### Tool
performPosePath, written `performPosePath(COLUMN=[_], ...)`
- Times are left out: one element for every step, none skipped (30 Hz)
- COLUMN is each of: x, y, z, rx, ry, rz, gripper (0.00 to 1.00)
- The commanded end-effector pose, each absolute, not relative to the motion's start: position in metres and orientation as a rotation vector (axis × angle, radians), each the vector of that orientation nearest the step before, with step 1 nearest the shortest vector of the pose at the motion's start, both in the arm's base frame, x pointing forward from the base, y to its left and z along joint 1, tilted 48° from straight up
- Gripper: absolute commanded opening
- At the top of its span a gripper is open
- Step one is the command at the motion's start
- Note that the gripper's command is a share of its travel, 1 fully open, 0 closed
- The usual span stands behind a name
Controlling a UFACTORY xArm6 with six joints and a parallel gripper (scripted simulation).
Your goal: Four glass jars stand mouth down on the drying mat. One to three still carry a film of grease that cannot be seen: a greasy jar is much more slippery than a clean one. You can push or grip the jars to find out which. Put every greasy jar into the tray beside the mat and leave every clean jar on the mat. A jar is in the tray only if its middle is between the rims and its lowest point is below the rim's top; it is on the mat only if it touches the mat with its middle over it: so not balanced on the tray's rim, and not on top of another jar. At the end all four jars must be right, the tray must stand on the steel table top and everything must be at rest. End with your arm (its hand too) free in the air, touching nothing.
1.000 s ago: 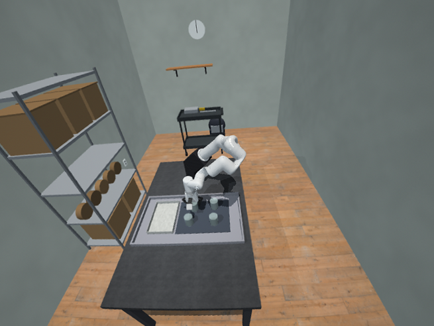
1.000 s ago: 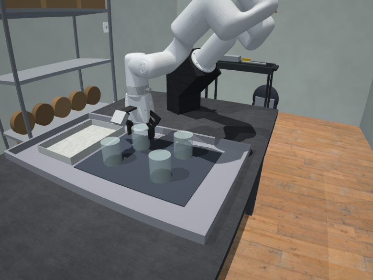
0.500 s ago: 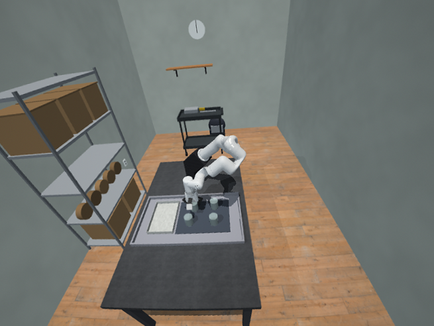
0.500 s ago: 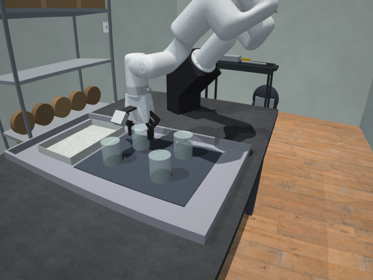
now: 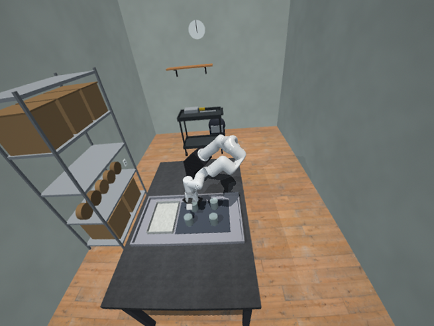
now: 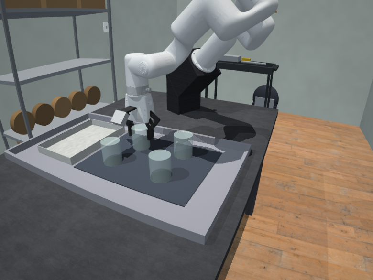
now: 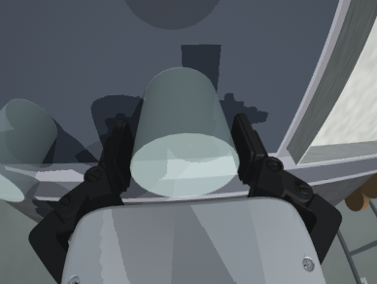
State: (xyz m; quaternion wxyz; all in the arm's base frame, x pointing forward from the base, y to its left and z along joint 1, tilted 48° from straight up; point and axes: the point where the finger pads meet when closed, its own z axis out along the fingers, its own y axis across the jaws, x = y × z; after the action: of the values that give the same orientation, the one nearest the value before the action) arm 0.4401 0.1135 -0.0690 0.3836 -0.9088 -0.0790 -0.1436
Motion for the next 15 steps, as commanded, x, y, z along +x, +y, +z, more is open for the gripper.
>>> performPosePath(x=[0.4409, 0.4409, 0.4409, 0.4409, 0.4409, 0.4409, 0.4409, 0.4409, 0.4409, 0.4409, 0.4409, 0.4409, 0.4409, 0.4409, 0.4409], y=[0.1127, 0.1127, 0.1127, 0.1127, 0.1127, 0.1127, 0.1127, 0.1127, 0.1127, 0.1127, 0.1127, 0.1127, 0.1127, 0.1127, 0.1127], z=[-0.0685, -0.0685, -0.0685, -0.0685, -0.0685, -0.0685, -0.0685, -0.0685, -0.0685, -0.0685, -0.0685, -0.0685, -0.0685, -0.0685, -0.0685], rx=[-2.318, -2.318, -2.318, -2.318, -2.318, -2.318, -2.318, -2.318, -2.318, -2.318, -2.318, -2.318, -2.318, -2.318, -2.318], ry=[-0.201, -0.201, -0.201, -0.201, -0.201, -0.201, -0.201, -0.201, -0.201, -0.201, -0.201, -0.201, -0.201, -0.201, -0.201], rz=[-0.369, -0.369, -0.369, -0.369, -0.369, -0.369, -0.369, -0.369, -0.369, -0.369, -0.369, -0.369, -0.369, -0.369, -0.369], gripper=[0.88, 0.88, 0.88, 0.88, 0.88, 0.88, 0.88, 0.85, 0.85, 0.85, 0.85, 0.85, 0.85, 0.85, 0.85])
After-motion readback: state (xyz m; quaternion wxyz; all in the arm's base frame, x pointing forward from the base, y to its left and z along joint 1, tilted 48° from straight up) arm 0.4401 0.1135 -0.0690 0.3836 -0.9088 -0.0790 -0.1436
